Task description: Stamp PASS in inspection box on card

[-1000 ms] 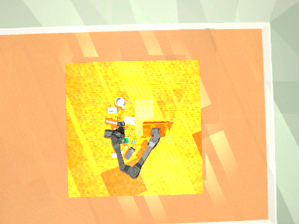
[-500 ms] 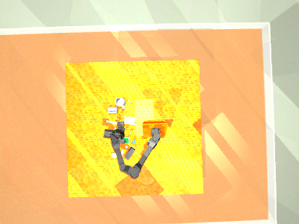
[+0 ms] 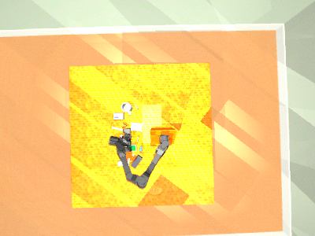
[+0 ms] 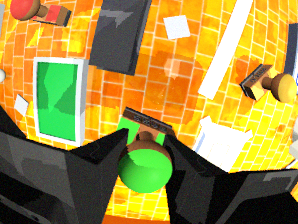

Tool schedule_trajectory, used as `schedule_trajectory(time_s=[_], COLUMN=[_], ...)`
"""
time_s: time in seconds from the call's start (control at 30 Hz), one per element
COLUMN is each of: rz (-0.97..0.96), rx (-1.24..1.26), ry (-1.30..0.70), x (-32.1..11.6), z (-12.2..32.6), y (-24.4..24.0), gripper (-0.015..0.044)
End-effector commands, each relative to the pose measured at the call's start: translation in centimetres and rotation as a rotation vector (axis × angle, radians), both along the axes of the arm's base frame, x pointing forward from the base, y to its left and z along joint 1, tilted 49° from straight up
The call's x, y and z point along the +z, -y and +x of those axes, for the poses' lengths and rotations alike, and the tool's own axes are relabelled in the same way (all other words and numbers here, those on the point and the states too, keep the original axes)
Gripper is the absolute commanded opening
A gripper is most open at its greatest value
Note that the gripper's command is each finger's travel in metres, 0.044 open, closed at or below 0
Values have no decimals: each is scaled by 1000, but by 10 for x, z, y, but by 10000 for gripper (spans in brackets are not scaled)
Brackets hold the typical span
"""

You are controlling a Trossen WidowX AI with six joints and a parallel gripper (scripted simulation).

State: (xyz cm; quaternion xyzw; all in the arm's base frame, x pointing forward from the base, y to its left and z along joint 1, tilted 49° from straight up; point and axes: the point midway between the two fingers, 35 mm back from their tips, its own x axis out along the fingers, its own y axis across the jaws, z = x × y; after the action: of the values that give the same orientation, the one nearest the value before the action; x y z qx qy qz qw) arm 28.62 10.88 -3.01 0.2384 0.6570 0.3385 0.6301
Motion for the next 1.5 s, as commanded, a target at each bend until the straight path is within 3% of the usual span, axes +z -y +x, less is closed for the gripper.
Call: schedule_trajectory(time_s=[0.0,1.47], rz=[-5,-8], rx=[3,4], ry=[3,3], x=[1,16], z=[0,1], y=[2,18], gripper=[0,0])
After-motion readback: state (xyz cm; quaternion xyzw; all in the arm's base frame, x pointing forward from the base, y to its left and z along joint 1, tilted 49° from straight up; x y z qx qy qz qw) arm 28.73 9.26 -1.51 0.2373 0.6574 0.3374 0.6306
